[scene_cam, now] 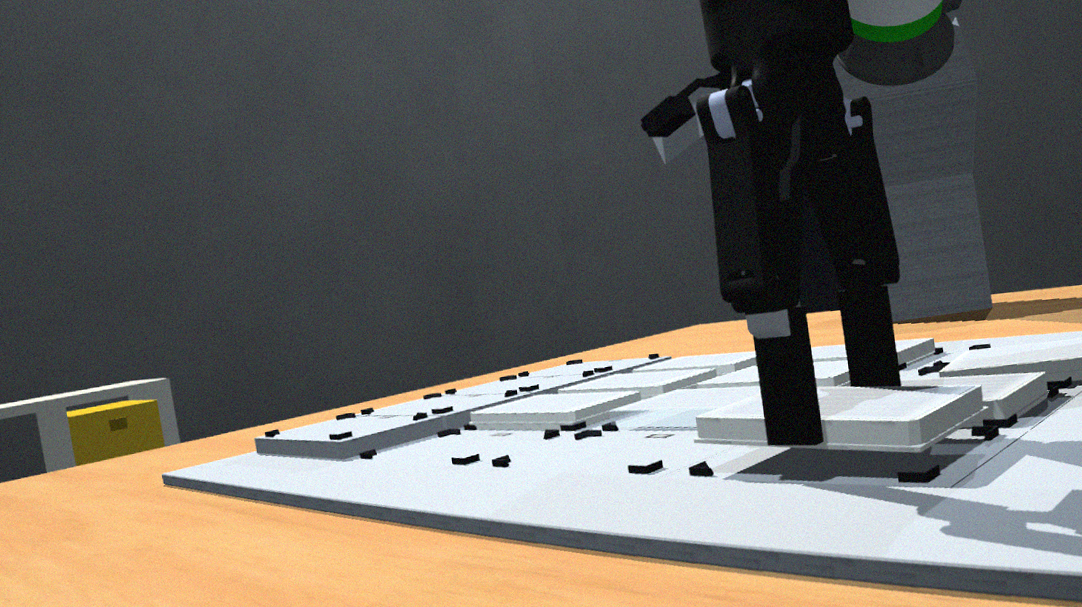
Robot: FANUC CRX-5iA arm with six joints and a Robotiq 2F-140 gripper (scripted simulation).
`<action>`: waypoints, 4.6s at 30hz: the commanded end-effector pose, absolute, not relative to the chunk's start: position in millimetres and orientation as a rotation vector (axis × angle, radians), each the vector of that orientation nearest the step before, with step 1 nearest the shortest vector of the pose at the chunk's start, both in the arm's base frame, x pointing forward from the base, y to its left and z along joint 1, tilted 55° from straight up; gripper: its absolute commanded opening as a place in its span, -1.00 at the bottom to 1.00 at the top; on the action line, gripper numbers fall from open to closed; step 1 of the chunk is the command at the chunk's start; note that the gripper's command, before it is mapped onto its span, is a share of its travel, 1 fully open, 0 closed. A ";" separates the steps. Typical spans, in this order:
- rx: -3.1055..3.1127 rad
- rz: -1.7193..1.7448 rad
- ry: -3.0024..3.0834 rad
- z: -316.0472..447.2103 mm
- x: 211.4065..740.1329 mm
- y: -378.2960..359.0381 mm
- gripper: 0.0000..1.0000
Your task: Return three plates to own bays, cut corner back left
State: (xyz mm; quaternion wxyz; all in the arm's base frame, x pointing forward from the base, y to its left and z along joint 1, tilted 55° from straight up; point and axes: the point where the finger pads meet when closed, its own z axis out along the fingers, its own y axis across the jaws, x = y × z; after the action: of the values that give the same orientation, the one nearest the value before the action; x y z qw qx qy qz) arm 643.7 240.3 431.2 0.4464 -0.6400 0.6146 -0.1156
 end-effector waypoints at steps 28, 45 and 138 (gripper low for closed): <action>-1.583 -0.288 1.521 432.8 643.8 239.6 -0.80; -1.583 -0.288 1.521 431.8 644.9 240.2 -0.80; -1.583 -0.288 1.521 426.0 652.0 244.6 -0.80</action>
State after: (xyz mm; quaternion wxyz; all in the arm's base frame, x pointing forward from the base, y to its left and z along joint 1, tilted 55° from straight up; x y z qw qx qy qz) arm 652.0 245.1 424.4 0.4464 -0.6401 0.6146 -0.1156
